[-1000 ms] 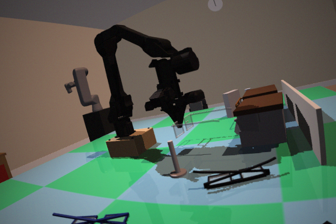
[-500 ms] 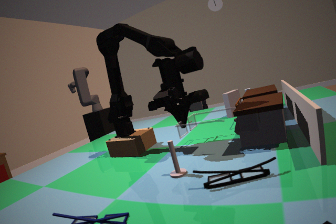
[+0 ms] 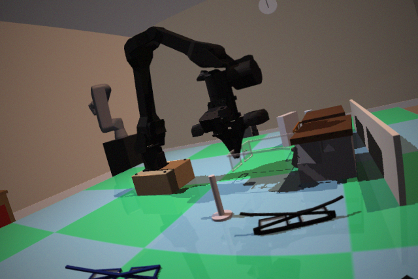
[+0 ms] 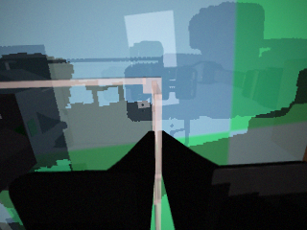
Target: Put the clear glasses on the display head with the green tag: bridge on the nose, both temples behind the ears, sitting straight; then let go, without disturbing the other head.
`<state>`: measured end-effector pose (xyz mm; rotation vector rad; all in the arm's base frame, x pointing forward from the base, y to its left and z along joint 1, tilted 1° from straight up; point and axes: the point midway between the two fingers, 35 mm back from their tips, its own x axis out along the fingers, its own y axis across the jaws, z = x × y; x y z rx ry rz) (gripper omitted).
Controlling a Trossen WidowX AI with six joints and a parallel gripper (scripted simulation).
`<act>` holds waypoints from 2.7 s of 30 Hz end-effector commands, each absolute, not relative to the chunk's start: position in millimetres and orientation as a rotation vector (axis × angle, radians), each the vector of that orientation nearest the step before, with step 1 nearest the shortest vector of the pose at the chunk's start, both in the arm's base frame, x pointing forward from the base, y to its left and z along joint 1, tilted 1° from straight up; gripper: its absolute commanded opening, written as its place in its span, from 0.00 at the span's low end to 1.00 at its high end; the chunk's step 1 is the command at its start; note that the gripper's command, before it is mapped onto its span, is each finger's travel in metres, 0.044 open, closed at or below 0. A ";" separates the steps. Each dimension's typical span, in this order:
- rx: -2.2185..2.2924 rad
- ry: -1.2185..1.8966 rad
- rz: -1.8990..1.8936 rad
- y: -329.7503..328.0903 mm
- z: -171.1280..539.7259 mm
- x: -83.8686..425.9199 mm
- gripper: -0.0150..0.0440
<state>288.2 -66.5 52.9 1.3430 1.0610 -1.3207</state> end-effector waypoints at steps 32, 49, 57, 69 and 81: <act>1.340 1.059 -1.323 -76.9 56.0 341.5 0.25; 1.341 1.057 -1.322 -81.7 58.2 367.5 0.25; 1.341 1.056 -1.321 -83.9 59.1 379.8 0.25; 1.342 1.055 -1.320 -86.9 59.3 396.0 0.25; 1.342 1.055 -1.319 -88.9 59.8 406.8 0.25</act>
